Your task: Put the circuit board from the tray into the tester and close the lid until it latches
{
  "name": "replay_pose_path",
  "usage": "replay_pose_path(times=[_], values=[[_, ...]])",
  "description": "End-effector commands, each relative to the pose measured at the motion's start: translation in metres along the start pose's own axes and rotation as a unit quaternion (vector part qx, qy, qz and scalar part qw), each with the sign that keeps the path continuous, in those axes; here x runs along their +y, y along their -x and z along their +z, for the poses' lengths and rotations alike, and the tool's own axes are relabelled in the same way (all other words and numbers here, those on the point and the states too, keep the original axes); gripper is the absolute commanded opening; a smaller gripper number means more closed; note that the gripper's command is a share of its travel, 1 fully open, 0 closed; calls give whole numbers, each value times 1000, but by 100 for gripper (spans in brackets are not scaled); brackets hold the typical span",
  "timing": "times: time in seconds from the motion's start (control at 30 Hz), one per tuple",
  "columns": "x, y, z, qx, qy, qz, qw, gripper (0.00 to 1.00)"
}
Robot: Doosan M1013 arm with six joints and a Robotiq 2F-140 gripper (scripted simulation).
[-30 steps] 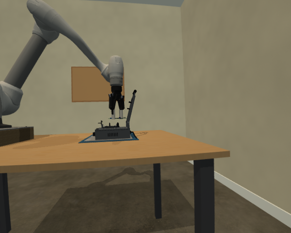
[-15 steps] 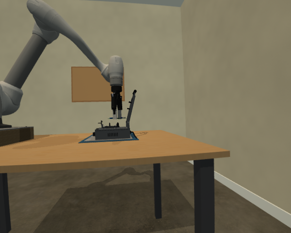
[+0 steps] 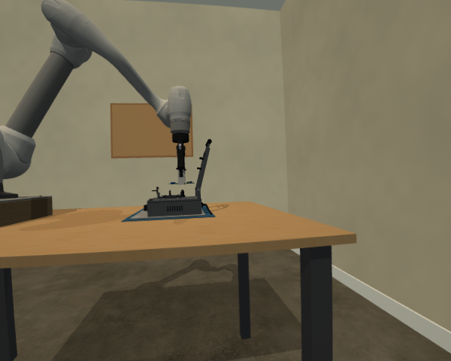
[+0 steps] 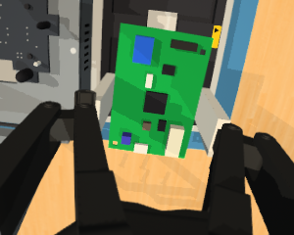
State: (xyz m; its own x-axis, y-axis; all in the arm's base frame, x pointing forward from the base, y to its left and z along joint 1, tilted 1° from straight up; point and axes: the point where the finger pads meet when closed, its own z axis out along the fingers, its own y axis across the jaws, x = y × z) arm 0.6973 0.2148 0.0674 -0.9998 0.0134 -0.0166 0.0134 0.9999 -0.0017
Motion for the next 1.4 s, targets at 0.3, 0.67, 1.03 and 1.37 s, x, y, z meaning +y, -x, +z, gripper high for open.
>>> replay_pose_path(times=[0.3,0.67,1.03,1.37], values=[[0,1,-2,-1,1,-162,987,46],[0,1,-2,-1,1,-275,961,46],[0,1,-2,-1,1,-399,917,46],[0,1,-2,-1,1,-477,879,46]])
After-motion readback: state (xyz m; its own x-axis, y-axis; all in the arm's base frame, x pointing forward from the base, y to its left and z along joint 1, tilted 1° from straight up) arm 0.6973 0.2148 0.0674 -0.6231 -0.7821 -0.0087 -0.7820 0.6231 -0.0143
